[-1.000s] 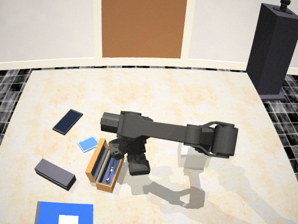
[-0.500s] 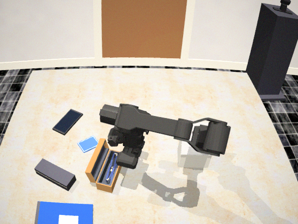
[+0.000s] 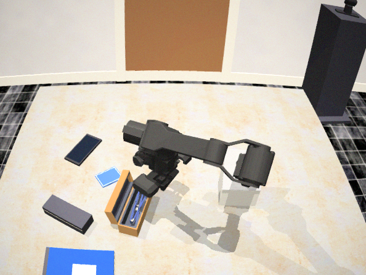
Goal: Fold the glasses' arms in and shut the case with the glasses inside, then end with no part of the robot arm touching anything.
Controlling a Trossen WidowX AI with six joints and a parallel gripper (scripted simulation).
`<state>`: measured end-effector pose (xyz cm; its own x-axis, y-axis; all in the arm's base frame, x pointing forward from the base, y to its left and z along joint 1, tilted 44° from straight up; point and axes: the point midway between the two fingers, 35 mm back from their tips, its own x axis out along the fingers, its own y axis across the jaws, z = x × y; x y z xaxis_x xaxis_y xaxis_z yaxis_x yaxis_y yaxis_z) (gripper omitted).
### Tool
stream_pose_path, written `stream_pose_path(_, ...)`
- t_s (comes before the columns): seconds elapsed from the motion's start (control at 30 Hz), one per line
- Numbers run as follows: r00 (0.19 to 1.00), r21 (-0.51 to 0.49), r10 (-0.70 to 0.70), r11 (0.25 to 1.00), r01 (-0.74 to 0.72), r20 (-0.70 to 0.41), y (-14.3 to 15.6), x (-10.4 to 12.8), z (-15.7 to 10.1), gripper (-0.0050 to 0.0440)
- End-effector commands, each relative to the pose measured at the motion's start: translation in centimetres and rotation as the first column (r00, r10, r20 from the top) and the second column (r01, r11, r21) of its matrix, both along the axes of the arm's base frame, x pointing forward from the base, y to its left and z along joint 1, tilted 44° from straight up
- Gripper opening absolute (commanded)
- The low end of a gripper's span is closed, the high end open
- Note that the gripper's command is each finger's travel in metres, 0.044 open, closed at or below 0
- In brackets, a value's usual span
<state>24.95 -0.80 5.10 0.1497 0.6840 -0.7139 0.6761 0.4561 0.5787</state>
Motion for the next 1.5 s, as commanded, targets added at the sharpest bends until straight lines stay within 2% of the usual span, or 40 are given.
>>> stream_pose_path(0.0,0.999,0.006,-0.03,1.0,0.03,-0.033,-0.2,0.0,-0.3,0.0)
stream_pose_path(0.1,0.999,0.006,-0.03,1.0,0.03,-0.033,0.0,0.1,-0.5,0.0)
stream_pose_path(0.17,0.999,0.004,-0.03,1.0,0.03,-0.033,1.5,0.5,-2.2,0.0)
stream_pose_path(0.2,0.997,0.016,-0.03,0.999,0.031,-0.067,2.6,0.1,-3.0,0.0)
stream_pose_path(0.3,0.999,0.006,-0.03,1.0,0.03,-0.033,3.2,0.7,-3.8,0.0)
stream_pose_path(1.47,0.999,0.006,-0.03,1.0,0.03,-0.033,2.2,2.0,-4.5,0.0)
